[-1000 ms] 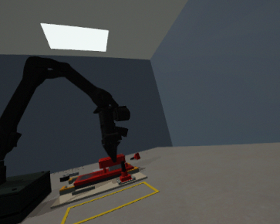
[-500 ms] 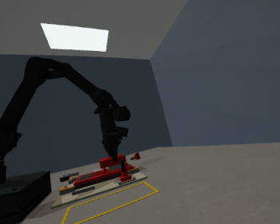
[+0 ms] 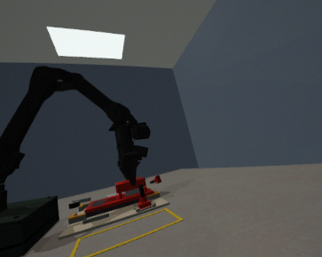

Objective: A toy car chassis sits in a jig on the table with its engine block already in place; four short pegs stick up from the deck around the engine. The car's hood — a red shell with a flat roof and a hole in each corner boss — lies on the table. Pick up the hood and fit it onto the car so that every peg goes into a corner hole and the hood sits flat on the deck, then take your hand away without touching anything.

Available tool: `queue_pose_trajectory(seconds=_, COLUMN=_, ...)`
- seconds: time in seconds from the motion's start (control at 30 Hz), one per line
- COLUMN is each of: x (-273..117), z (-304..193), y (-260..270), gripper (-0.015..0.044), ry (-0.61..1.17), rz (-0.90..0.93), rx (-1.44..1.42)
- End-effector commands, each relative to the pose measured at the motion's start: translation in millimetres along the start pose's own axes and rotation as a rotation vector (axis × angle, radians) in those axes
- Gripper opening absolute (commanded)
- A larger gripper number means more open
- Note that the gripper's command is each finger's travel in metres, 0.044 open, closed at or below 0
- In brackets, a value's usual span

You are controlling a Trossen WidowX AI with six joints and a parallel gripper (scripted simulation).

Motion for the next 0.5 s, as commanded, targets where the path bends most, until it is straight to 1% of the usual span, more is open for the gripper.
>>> queue_pose_trajectory(seconds=0.0, x=0.8, z=0.7, y=0.6, gripper=0.0000, ry=-0.001, rz=-0.009, rx=-0.008)
queue_pose_trajectory(seconds=0.47, x=1.7, z=2.6, y=2.7, gripper=0.0000, ry=-0.005, rz=-0.023, rx=-0.020)
Point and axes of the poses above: the point midway between the two fingers, 35 mm back from their tips, its own x axis out along the fingers, its own y axis across the jaws, z = x × y, the point moved 6 cm from there along -x, back along the fingers, and after that the axes turned 14 degrees about x, right-handed, at the moved point
